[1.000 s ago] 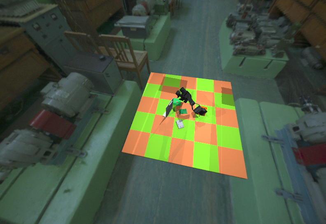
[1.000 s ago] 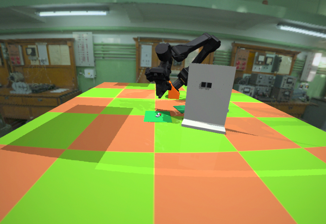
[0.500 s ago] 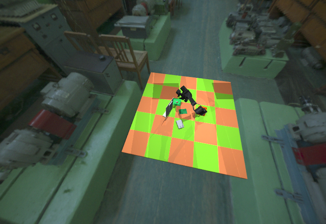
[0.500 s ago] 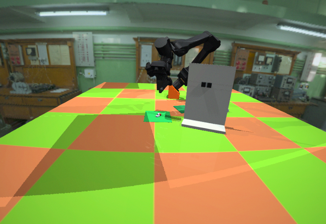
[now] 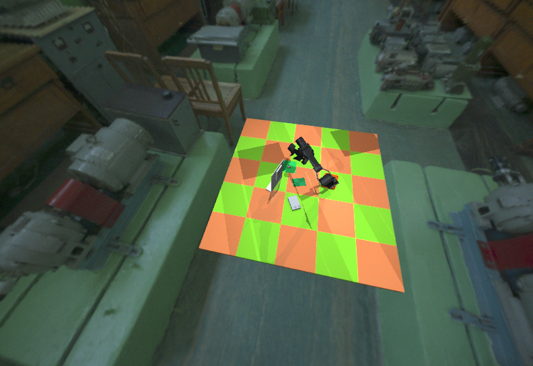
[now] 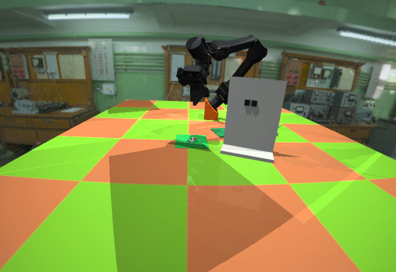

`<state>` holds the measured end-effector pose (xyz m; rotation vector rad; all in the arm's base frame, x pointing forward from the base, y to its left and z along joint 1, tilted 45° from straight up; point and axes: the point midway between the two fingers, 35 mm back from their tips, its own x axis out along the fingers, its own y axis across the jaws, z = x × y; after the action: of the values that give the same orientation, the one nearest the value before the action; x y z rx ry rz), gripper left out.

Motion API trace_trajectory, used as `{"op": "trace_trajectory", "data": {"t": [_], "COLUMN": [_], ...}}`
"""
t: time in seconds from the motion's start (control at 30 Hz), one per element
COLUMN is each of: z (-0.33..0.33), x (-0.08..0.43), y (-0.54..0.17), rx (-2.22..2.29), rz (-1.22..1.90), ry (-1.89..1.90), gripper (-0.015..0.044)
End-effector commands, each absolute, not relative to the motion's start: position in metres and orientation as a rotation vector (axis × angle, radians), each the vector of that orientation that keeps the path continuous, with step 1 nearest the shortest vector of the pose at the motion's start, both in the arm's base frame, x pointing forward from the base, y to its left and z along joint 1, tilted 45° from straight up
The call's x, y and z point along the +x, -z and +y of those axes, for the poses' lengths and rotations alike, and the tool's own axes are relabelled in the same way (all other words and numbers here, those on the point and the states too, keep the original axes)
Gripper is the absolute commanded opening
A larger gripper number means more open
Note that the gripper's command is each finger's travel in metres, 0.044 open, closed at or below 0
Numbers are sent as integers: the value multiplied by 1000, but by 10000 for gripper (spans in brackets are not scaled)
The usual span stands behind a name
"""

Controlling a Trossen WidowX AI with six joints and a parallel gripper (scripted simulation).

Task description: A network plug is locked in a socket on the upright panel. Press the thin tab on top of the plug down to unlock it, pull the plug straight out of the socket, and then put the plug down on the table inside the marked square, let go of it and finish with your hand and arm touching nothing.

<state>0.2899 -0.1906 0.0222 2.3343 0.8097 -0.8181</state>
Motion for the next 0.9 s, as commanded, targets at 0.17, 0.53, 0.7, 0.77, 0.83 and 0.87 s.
{"op": "trace_trajectory", "data": {"t": [0.17, 0.53, 0.7, 0.77, 0.83, 0.87], "z": [-211, -234, -243, -245, -246, -246], "x": [288, 282, 278, 276, 276, 276], "y": [-41, -68, -81, -85, -85, -85], "rx": [2334, 2332, 2332, 2333, 2333, 2333], "rz": [806, 803, 801, 800, 800, 800], "ry": [811, 806, 803, 802, 802, 802], "gripper": [156, 156, 156, 156, 182, 209]}}
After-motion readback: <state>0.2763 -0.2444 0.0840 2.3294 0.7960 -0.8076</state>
